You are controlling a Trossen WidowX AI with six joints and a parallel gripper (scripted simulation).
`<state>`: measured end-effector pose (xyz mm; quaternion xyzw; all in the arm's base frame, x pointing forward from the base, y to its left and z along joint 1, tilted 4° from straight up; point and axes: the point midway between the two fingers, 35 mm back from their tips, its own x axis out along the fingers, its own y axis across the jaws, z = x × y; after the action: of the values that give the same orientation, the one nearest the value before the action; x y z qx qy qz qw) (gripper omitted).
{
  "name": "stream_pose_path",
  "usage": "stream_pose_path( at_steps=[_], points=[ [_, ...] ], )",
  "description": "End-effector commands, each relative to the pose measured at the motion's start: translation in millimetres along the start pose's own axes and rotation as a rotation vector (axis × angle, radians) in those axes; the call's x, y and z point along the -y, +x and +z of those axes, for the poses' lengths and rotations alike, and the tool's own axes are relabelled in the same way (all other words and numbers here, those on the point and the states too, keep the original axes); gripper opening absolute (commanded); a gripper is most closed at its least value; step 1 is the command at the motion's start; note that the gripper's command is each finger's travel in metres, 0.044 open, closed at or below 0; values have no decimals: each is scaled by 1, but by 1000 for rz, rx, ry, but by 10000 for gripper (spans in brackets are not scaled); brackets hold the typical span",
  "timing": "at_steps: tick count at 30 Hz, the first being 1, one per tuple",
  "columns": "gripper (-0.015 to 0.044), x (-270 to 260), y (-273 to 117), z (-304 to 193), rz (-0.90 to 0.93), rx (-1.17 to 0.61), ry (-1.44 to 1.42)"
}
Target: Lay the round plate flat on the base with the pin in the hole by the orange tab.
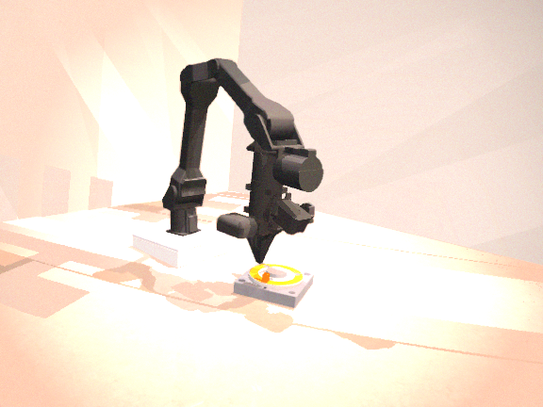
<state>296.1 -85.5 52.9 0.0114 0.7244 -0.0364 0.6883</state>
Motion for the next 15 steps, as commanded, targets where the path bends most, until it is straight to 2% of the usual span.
stream_pose_path(
  at_steps=[1,15],
  points=[
    [0,0,-25,-1,-5,20,4],
    [0,0,-17,0,-3,16,-1]
  ],
)
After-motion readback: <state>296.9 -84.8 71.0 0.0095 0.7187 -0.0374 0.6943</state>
